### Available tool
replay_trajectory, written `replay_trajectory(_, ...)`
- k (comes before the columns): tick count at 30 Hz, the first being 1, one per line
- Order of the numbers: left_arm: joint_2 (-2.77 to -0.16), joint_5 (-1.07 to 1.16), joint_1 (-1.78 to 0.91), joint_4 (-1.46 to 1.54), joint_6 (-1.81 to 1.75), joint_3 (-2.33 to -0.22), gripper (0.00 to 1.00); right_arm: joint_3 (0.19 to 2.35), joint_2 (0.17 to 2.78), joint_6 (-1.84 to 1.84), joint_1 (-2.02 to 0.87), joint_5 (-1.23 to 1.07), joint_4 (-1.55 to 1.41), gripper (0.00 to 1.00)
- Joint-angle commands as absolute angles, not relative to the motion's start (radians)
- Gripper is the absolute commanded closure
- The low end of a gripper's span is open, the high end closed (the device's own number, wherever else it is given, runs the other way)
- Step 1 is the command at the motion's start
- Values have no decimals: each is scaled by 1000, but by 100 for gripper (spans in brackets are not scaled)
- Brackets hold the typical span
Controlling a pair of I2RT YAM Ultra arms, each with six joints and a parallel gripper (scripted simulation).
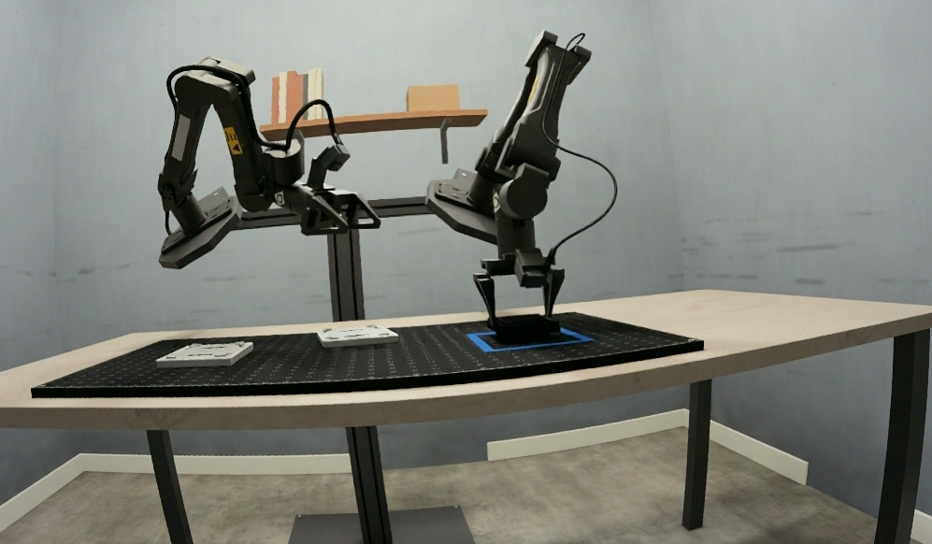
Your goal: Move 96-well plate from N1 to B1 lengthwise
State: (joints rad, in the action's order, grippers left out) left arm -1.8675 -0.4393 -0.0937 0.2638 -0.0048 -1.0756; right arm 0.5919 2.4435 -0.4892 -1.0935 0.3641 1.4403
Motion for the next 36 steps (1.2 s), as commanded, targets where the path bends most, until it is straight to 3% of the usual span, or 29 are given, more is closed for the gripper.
replay_trajectory(1,-1878,-432,-89,241,3,-1100,21,619,2446,-497,-1110,339,1471,0)
replay_trajectory(36,-1861,-426,-78,241,11,-1106,21,619,2446,-497,-1110,339,1471,0)
